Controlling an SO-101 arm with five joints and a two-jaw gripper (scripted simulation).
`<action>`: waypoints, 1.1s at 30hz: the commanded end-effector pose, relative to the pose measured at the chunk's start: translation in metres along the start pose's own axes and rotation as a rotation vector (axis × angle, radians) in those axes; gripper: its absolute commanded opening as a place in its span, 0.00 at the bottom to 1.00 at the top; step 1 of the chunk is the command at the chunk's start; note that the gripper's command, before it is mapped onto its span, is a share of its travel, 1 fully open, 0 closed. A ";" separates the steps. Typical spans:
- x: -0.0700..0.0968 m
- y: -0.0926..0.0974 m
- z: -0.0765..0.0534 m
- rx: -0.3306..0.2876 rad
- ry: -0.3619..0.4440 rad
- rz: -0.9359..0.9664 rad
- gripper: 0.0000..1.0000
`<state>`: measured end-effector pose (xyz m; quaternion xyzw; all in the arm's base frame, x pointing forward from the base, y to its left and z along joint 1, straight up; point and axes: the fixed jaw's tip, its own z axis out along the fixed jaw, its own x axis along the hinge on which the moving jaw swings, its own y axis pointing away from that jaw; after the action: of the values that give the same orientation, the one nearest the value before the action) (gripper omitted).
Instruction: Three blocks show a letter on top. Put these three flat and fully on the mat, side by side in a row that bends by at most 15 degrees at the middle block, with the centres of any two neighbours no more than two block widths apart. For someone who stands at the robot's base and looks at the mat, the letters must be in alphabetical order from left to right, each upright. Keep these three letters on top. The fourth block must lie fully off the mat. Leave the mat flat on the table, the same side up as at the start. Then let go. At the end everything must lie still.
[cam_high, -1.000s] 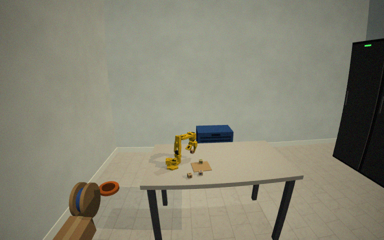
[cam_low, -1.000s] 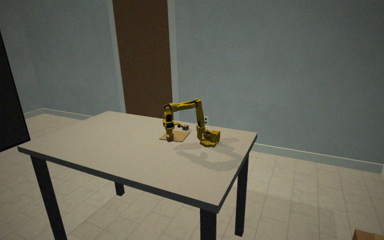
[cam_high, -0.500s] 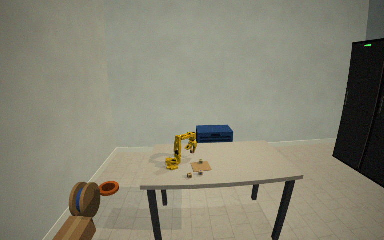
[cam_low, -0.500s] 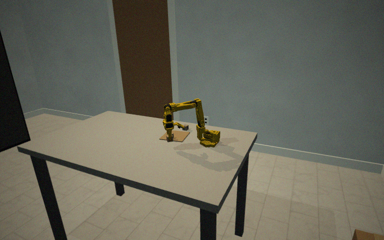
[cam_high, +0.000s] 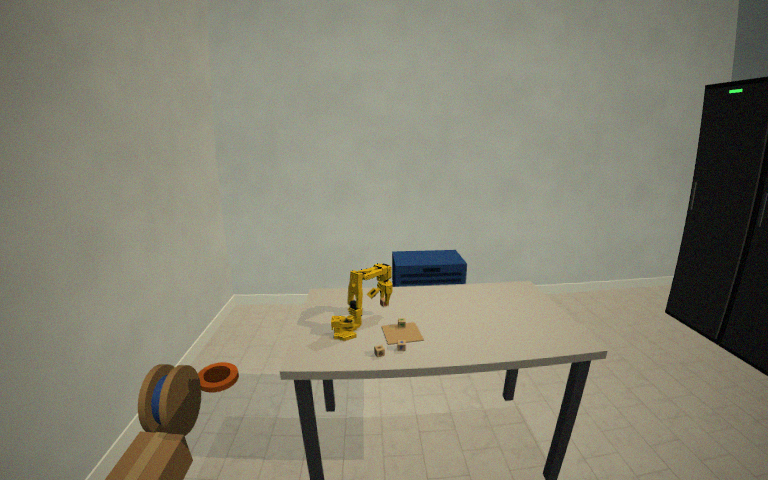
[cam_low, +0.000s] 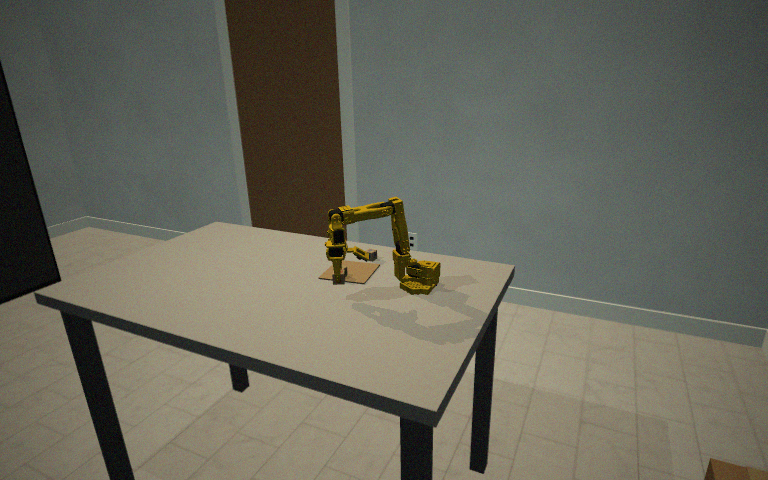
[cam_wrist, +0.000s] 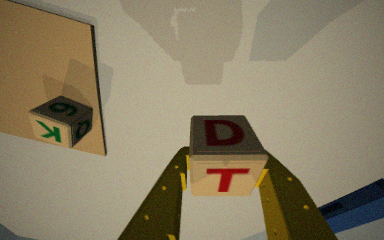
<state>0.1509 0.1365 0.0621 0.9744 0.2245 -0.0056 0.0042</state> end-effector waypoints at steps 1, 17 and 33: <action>0.009 -0.007 -0.021 0.049 0.116 0.108 0.00; 0.003 -0.015 -0.019 0.080 0.099 0.605 0.00; -0.003 -0.026 -0.017 0.113 0.071 1.189 0.00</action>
<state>0.1323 0.1476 0.0605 0.9529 -0.3031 -0.0015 0.0052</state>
